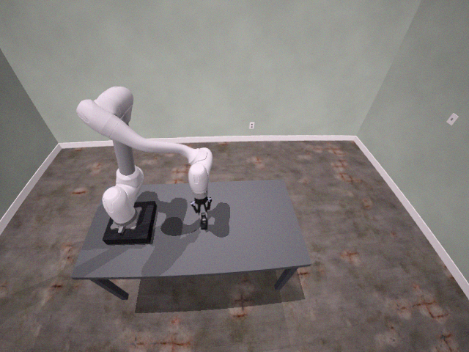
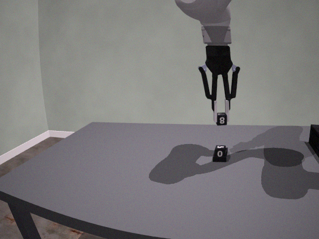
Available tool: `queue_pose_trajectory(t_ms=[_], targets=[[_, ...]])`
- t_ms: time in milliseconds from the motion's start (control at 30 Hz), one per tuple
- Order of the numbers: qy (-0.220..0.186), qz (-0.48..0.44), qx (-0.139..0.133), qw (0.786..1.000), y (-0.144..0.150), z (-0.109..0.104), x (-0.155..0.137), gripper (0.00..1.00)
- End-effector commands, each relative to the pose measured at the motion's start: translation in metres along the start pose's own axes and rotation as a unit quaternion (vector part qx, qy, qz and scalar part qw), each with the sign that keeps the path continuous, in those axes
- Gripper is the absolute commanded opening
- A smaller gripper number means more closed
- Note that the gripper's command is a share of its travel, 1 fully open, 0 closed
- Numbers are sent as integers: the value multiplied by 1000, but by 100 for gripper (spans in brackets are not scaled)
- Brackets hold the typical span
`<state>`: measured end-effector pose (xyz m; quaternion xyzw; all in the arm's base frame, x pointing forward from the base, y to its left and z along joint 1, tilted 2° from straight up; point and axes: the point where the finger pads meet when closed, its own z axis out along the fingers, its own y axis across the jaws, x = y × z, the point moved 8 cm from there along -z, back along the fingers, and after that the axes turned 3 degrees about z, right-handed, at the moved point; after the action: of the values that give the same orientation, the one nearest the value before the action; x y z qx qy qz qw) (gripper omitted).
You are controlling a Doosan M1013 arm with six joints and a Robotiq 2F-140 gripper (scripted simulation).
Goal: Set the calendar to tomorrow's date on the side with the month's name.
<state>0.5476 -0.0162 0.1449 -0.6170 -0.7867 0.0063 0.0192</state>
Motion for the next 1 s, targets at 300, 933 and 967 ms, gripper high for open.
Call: queue_pose_trajectory(t_ms=[300, 933, 967], targets=[[3, -228, -2, 974, 5, 1, 16, 17], [2, -575, -3, 818, 12, 3, 45, 17], [2, -595, -3, 804, 12, 3, 47, 17]])
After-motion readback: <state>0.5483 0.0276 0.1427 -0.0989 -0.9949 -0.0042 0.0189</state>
